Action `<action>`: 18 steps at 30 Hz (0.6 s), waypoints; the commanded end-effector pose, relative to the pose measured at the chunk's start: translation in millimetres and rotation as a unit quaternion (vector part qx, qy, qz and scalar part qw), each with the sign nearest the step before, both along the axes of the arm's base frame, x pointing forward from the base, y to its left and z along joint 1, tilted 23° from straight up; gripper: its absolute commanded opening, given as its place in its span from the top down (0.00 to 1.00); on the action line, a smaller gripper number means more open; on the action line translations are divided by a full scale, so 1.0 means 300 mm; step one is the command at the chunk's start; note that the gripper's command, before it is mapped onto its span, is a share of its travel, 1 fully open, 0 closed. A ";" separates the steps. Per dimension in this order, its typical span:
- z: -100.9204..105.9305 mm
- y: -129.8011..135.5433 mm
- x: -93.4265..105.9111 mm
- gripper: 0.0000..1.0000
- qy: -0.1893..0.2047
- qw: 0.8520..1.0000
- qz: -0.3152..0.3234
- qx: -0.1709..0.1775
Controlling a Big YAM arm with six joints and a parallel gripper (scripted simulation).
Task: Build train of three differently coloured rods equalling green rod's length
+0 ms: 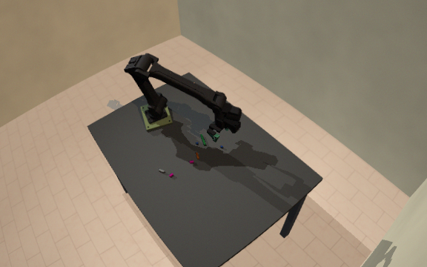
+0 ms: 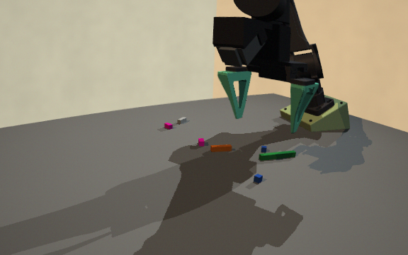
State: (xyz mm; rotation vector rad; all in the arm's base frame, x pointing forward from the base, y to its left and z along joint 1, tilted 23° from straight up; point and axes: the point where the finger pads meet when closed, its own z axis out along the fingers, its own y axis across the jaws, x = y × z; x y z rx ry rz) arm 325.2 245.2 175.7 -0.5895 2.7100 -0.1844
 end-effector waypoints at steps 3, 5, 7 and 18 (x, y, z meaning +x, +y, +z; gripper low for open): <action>0.111 0.061 0.044 0.00 -0.030 0.999 -0.002 0.028; 0.122 0.032 0.064 0.00 -0.032 0.999 -0.001 0.027; 0.140 0.013 0.075 0.00 -0.037 0.999 0.001 0.033; 0.046 -0.455 0.159 0.00 0.002 0.999 0.043 -0.005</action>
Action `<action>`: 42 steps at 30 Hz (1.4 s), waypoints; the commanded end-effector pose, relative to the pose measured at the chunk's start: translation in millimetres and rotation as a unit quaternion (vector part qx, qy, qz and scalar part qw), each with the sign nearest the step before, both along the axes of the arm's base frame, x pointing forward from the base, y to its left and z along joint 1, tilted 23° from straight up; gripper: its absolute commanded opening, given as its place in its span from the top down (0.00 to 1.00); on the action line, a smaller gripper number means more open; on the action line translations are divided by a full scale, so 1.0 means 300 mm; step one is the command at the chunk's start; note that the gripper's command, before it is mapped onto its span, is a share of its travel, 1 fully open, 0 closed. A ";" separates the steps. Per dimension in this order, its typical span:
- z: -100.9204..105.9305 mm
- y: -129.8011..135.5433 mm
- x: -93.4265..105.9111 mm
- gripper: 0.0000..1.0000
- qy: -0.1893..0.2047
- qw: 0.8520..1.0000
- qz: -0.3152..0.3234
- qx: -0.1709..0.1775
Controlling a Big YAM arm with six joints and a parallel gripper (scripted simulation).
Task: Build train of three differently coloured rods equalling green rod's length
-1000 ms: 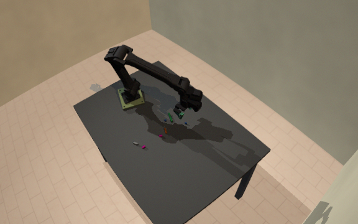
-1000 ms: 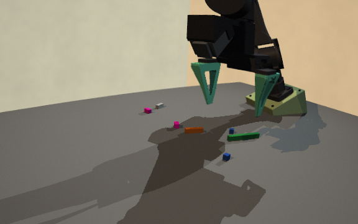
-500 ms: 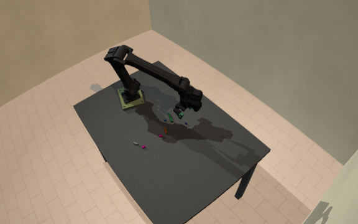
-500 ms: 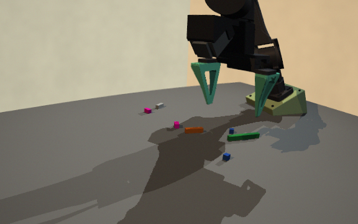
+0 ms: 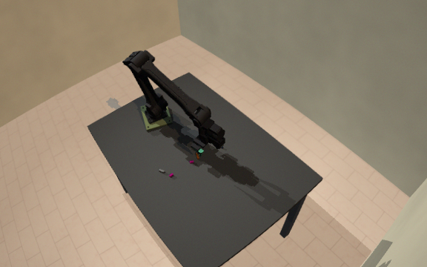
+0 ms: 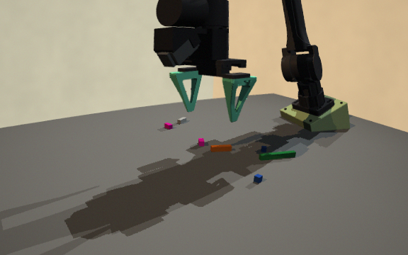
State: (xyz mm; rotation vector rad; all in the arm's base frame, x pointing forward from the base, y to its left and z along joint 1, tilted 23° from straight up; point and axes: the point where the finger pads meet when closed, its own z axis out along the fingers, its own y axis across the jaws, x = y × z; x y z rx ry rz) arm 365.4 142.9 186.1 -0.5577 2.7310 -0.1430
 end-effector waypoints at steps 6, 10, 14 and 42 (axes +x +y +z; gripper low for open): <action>0.003 -0.373 0.024 0.00 -0.007 0.996 0.081 -0.032; -0.002 -0.492 0.006 0.00 -0.010 0.995 0.094 -0.039; -0.043 -0.464 0.004 0.00 0.010 0.994 0.106 -0.037; -0.031 -0.806 -0.112 0.77 -0.022 0.987 0.143 -0.068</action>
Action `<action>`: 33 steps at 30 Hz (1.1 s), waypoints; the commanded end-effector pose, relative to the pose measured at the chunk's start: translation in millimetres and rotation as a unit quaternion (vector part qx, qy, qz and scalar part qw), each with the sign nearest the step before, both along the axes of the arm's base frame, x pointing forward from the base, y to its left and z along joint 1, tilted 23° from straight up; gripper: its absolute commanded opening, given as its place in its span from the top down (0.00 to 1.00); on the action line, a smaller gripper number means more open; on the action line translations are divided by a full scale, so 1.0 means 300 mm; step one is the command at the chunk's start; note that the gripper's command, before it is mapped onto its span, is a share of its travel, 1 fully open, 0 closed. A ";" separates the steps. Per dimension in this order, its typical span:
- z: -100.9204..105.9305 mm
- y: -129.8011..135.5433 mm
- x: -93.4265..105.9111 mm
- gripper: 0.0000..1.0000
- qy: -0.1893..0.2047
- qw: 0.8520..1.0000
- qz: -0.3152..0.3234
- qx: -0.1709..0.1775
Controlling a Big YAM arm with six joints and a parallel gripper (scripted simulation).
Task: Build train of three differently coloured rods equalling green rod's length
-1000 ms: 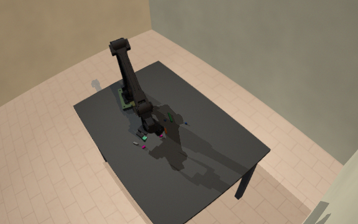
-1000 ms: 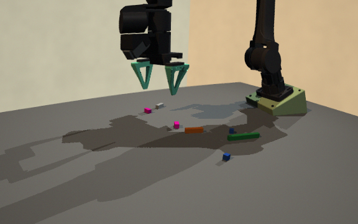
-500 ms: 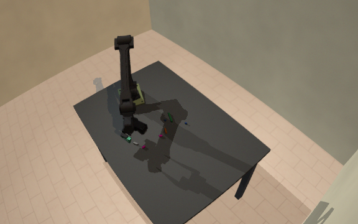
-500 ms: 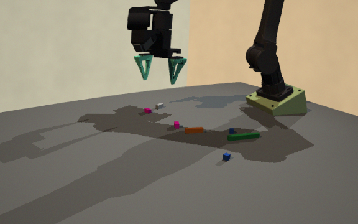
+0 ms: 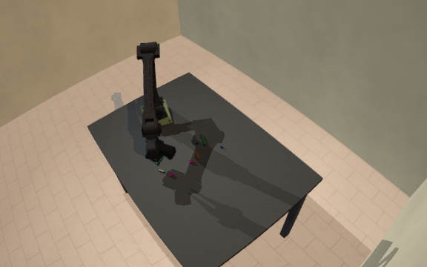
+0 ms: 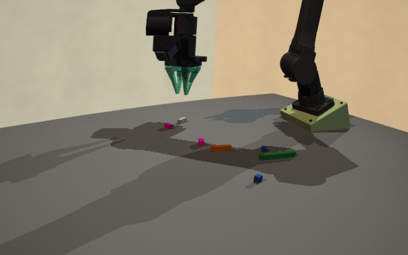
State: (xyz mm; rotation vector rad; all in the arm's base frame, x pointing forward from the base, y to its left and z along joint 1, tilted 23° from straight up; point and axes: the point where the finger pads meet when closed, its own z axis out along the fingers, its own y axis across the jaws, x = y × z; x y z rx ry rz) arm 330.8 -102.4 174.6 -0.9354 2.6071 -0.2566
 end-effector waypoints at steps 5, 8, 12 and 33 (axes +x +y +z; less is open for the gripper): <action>0.007 0.012 0.004 0.77 -0.009 1.000 0.013 -0.004; 0.007 0.012 0.004 0.77 -0.009 1.000 0.013 -0.004; 0.007 0.012 0.004 0.77 -0.009 1.000 0.013 -0.004; -0.014 0.012 0.011 0.77 -0.002 1.000 0.015 -0.002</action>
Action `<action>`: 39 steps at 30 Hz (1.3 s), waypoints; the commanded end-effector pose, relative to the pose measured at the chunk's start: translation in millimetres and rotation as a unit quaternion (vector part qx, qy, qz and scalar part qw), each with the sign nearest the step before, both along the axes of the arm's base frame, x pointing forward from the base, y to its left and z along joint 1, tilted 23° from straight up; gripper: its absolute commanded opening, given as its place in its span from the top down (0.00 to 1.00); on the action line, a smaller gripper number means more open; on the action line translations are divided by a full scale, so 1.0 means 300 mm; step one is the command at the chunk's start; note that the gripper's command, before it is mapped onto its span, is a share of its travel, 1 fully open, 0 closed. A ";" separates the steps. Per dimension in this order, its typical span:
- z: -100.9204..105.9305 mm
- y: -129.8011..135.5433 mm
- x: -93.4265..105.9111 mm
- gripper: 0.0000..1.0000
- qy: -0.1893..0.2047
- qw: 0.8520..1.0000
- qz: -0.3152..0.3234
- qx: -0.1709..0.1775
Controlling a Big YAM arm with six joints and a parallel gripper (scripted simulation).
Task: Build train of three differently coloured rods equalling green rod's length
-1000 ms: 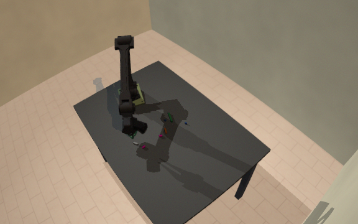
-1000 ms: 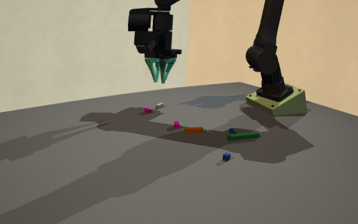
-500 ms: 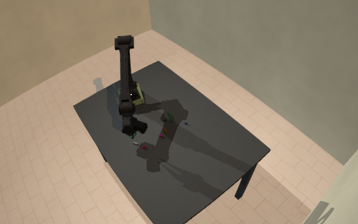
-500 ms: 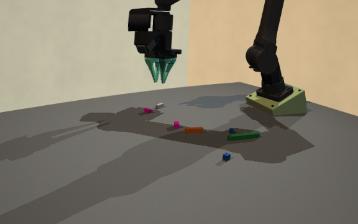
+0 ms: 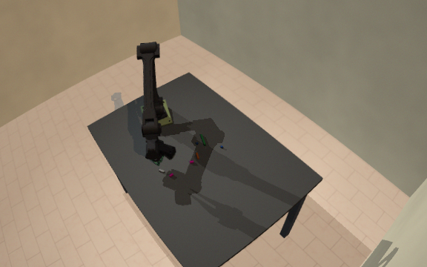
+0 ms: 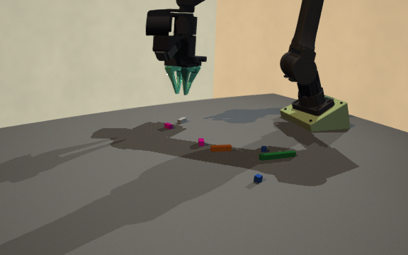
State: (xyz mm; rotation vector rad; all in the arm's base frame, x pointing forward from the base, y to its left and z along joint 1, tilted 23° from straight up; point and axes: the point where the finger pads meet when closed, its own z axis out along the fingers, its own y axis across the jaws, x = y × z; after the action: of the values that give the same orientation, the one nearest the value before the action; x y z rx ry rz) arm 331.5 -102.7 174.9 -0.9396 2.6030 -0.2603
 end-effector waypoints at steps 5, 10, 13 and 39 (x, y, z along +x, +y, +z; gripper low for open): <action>-0.020 0.015 0.014 0.77 -0.001 1.000 0.014 -0.002; -0.043 0.013 0.021 0.77 0.001 1.000 0.012 -0.001; -0.038 0.011 0.022 0.77 -0.003 1.000 0.011 -0.002; -0.153 0.004 0.070 0.77 0.001 1.000 0.003 0.002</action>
State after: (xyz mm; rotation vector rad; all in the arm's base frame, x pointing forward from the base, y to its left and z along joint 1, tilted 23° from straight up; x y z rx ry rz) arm 350.8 -105.3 133.0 -0.9535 2.6032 -0.2535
